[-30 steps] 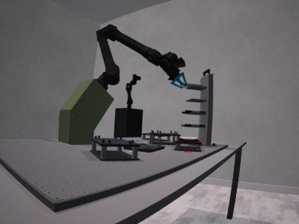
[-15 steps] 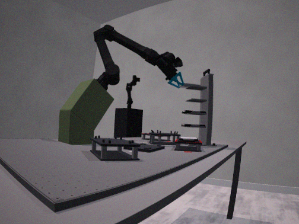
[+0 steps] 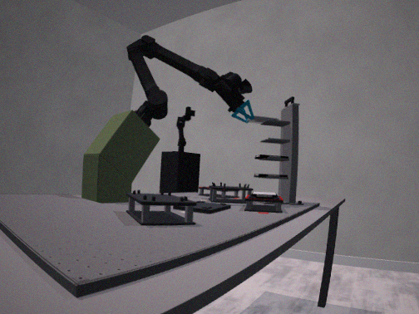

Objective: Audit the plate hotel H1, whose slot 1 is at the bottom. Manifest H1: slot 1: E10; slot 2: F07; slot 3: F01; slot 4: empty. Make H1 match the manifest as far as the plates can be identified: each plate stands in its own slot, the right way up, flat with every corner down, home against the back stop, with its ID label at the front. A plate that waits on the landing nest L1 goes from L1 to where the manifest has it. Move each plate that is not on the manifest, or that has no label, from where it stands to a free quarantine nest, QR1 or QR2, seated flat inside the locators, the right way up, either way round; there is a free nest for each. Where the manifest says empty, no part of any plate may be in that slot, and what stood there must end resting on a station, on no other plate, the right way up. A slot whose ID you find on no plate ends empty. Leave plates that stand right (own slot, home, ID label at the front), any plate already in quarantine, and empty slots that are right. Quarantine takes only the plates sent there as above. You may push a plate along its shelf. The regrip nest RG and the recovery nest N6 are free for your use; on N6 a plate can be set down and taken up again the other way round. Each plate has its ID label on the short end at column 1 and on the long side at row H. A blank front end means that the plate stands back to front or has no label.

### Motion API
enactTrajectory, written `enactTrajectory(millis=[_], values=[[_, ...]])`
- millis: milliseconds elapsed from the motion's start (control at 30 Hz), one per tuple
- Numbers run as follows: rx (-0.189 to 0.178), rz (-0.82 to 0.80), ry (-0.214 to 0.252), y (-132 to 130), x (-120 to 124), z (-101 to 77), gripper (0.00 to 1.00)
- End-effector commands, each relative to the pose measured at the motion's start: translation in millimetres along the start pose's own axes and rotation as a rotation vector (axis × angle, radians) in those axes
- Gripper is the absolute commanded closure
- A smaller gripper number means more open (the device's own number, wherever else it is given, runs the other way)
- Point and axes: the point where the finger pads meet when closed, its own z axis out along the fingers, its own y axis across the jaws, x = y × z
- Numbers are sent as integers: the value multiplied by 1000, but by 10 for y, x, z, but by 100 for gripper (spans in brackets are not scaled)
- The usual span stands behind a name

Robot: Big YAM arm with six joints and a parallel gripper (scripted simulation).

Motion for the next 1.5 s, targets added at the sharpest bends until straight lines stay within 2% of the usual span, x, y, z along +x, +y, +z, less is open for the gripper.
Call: enactTrajectory(millis=[0,367,400,433,867,933,967,1000,1033,1467], values=[[2,3,-25,6,-67,-110,14],[2,1,-24,8,22,-191,14],[-5,-7,-46,59,-107,-221,14],[1,1,-24,10,42,-209,14],[1,-2,-23,12,171,-326,14],[1,-2,-23,12,171,-326,14],[-6,-10,-46,66,34,-361,14],[0,-3,-25,16,178,-346,14],[2,-3,-23,10,199,-353,14],[1,-5,-22,11,317,-462,14]])
